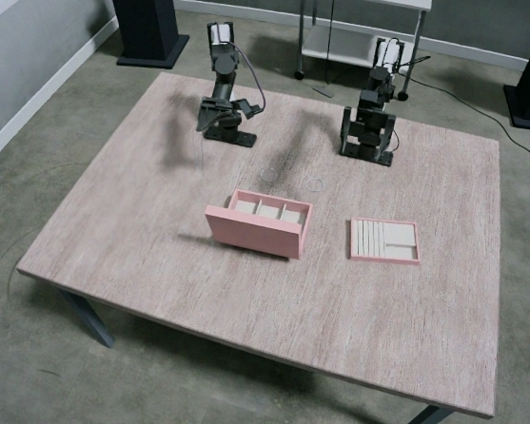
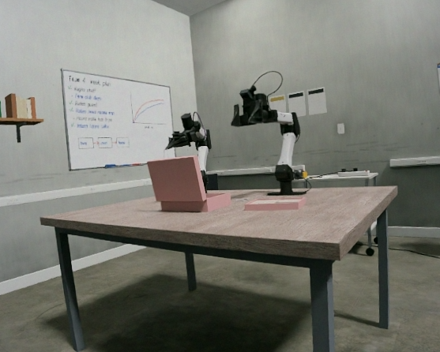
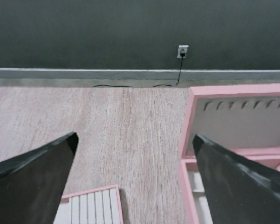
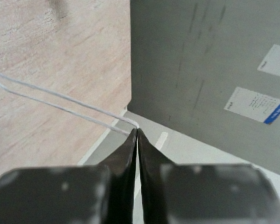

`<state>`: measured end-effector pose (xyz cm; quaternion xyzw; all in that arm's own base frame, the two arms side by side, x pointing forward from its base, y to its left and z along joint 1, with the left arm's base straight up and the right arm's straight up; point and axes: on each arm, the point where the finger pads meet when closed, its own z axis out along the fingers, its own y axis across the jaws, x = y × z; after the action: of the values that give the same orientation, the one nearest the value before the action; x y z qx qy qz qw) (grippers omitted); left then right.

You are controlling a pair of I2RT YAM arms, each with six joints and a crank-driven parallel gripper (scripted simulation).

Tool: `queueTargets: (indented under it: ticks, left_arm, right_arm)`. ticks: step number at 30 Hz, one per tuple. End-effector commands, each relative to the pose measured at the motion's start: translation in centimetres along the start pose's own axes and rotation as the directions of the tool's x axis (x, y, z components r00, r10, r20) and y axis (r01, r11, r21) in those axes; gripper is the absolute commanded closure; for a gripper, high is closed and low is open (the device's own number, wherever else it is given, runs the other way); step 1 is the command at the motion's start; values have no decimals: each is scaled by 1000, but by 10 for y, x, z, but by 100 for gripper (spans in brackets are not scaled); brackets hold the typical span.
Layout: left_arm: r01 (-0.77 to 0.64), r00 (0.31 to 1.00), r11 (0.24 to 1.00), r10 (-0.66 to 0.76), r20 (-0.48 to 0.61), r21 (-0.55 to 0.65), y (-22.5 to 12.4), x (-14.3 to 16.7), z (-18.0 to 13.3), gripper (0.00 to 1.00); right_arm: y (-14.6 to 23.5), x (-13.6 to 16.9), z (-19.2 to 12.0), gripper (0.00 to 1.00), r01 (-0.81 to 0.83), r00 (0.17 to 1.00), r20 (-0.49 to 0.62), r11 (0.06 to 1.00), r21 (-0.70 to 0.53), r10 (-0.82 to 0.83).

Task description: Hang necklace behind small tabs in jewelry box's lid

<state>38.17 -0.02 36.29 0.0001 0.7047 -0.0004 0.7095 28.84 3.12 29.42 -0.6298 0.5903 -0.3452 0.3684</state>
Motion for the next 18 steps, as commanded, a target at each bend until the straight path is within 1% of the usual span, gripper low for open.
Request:
queueTargets:
  ticks: [1, 4, 5, 8, 11, 16, 18]
  left_arm:
    - [2, 1000, 1000, -2, 18, -8, 2, -7, -1, 0]
    - [2, 1000, 1000, -2, 18, -8, 2, -7, -1, 0]
    - [2, 1000, 1000, -2, 18, -8, 2, -7, -1, 0]
    - [2, 1000, 1000, -2, 18, -8, 2, -7, -1, 0]
    - [2, 1000, 1000, -2, 18, -8, 2, -7, -1, 0]
    - [2, 1000, 1000, -2, 18, -8, 2, -7, -1, 0]
    - [2, 1000, 1000, -2, 18, -8, 2, -7, -1, 0]
  right_arm:
    - [-17, -6, -4, 100, -15, 1000, 2, 1000, 23, 15]
    - [-21, -13, 1, 100, -12, 1000, 10, 1000, 17, 12]
    - [-27, -17, 2, 100, -20, 1000, 17, 999, 36, 19]
    - [-26, -23, 7, 100, -7, 1000, 16, 1000, 8, 7]
    - [-28, -25, 9, 100, -7, 1000, 18, 1000, 7, 6]
    - [-32, -37, 17, 100, 2, 1000, 26, 1000, -8, -2]
    - [-38, -43, 20, 100, -3, 1000, 31, 1000, 5, 3]
